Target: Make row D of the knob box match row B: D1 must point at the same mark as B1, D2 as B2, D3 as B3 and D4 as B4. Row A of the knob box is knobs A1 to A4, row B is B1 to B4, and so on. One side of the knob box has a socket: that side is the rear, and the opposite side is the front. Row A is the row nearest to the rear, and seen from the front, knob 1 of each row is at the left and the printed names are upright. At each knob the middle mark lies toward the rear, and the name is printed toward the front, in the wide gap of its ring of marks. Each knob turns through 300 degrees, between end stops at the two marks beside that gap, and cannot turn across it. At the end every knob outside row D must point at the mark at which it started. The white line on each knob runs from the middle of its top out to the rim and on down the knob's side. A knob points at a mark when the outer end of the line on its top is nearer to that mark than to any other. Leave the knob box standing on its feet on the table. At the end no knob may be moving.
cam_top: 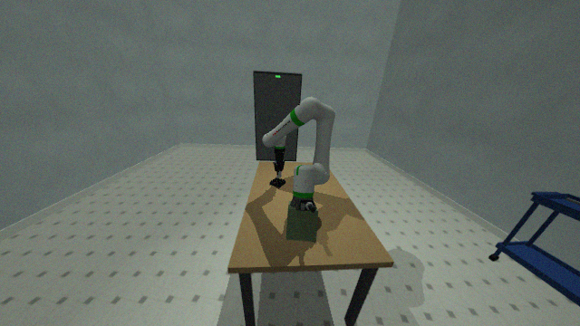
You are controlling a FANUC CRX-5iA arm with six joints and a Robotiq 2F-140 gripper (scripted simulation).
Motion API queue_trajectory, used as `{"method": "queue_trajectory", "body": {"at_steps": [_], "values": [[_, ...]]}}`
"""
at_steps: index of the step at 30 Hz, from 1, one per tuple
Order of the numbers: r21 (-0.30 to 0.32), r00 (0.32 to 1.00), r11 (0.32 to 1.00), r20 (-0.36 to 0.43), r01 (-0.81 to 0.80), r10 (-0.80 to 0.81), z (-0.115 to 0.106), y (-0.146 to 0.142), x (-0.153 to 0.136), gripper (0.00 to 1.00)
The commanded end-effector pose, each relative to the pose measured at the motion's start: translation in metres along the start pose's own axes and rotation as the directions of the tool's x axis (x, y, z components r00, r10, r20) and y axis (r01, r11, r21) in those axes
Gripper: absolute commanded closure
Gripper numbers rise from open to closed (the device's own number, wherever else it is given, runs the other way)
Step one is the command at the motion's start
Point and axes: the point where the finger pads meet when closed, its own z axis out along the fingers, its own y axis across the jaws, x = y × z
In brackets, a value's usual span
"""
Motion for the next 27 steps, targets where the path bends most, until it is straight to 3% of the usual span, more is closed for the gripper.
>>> {"method": "queue_trajectory", "body": {"at_steps": [1, 27], "values": [[0.000, 1.000, 1.000, 0.000, 0.000, 0.000, -0.0002, 0.0000, 0.0002, 0.88], [0.000, 1.000, 1.000, 0.000, 0.000, 0.000, 0.0094, 0.0000, 0.0002, 0.88]]}}
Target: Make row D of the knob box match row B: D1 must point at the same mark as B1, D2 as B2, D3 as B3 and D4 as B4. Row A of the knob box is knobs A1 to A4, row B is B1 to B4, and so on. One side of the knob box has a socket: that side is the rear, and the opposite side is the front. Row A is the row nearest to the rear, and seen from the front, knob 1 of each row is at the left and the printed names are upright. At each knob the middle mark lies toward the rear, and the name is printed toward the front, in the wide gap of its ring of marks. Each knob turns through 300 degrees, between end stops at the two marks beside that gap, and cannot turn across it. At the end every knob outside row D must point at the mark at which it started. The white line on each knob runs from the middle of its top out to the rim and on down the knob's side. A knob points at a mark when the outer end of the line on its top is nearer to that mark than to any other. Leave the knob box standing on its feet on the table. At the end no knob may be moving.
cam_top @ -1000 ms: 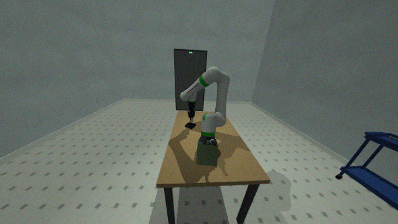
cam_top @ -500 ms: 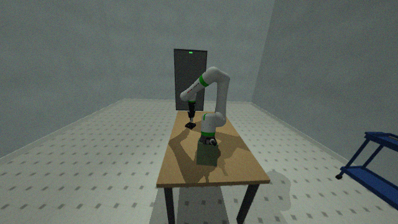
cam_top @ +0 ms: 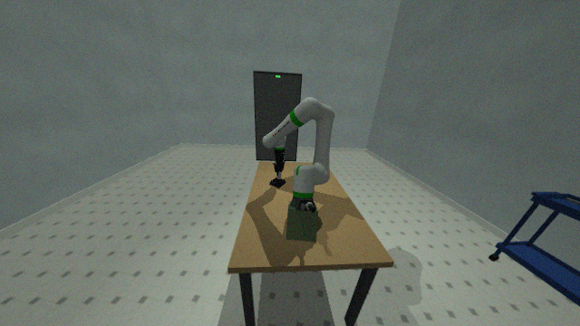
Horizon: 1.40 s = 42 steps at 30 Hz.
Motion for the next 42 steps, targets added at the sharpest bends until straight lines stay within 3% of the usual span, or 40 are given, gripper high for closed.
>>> {"method": "queue_trajectory", "body": {"at_steps": [1, 42], "values": [[0.000, 1.000, 1.000, 0.000, 0.000, 0.000, 0.0024, 0.0000, 0.0002, 0.88], [0.000, 1.000, 1.000, 0.000, 0.000, 0.000, 0.0060, 0.0000, 0.0002, 0.88]]}}
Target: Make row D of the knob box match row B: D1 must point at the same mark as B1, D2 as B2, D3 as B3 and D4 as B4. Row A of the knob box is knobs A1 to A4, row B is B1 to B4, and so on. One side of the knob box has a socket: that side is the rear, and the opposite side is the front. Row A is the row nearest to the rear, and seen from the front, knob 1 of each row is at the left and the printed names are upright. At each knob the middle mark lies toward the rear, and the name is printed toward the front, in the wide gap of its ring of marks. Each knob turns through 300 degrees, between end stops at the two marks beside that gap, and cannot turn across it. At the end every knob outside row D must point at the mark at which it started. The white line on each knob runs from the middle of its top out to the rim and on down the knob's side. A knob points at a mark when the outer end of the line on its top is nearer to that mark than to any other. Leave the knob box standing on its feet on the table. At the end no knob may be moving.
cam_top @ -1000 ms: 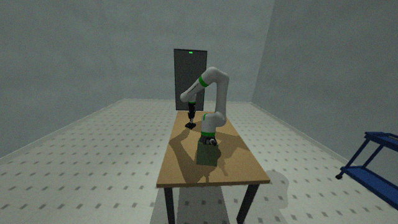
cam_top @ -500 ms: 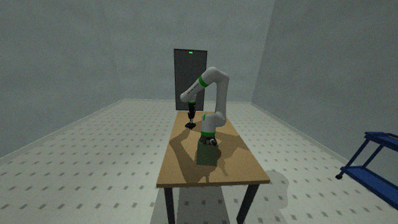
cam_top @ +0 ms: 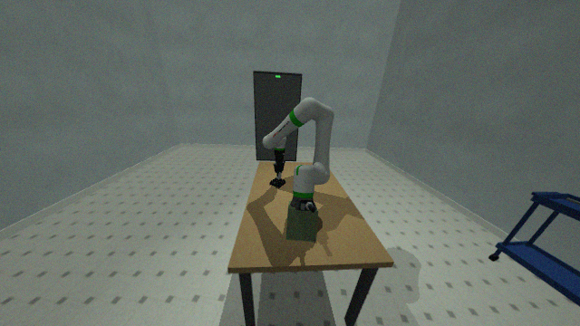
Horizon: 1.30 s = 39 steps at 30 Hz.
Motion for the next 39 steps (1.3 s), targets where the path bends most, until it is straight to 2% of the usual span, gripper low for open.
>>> {"method": "queue_trajectory", "body": {"at_steps": [1, 6, 7, 39], "values": [[0.000, 1.000, 1.000, 0.000, 0.000, 0.000, -0.0002, 0.0000, 0.0002, 0.88], [0.000, 1.000, 1.000, 0.000, 0.000, 0.000, -0.0002, 0.0000, 0.0002, 0.88], [0.000, 1.000, 1.000, 0.000, 0.000, 0.000, -0.0002, 0.0000, 0.0002, 0.95], [0.000, 1.000, 1.000, 0.000, 0.000, 0.000, -0.0002, 0.0000, 0.0002, 0.95]]}}
